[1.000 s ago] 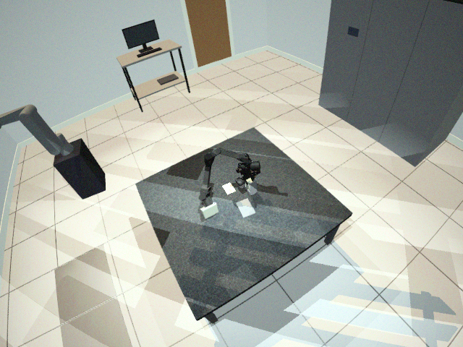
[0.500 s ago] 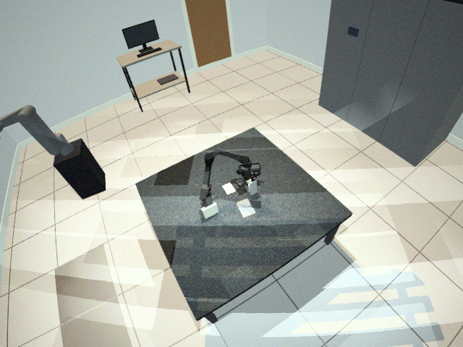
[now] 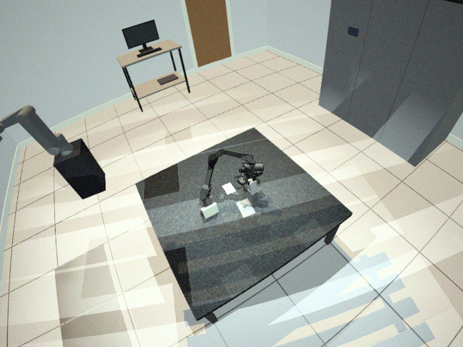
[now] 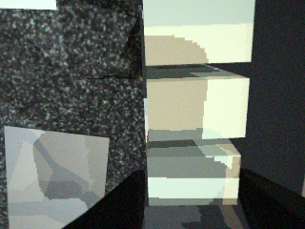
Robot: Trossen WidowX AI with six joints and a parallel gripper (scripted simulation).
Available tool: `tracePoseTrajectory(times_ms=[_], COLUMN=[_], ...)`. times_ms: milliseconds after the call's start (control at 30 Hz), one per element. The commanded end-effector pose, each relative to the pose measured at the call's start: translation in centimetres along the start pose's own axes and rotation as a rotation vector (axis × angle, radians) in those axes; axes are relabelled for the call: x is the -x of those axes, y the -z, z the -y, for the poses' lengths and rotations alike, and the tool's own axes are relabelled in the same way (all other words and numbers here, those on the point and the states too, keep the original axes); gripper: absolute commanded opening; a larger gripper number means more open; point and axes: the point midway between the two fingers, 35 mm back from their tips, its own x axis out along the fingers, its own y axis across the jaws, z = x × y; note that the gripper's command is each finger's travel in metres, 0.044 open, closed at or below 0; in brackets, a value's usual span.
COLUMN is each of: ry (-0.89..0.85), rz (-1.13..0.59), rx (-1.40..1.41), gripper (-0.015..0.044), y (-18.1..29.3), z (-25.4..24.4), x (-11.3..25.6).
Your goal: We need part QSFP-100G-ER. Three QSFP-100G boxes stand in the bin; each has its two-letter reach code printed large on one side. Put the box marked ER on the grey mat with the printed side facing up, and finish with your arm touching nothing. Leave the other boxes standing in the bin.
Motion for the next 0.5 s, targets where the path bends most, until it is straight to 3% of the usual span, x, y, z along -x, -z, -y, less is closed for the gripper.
tracePoseTrajectory(times_ms=[0, 367, 467], ry=[0.007, 0.007, 0.010], rz=[0.003, 0.002, 0.000], rx=[-0.001, -0.001, 0.002], gripper=[0.0243, 0.0243, 0.0243], y=[0.0, 0.0, -0.1], z=[0.0, 0.0, -0.1], x=[0.0, 0.2, 3.0])
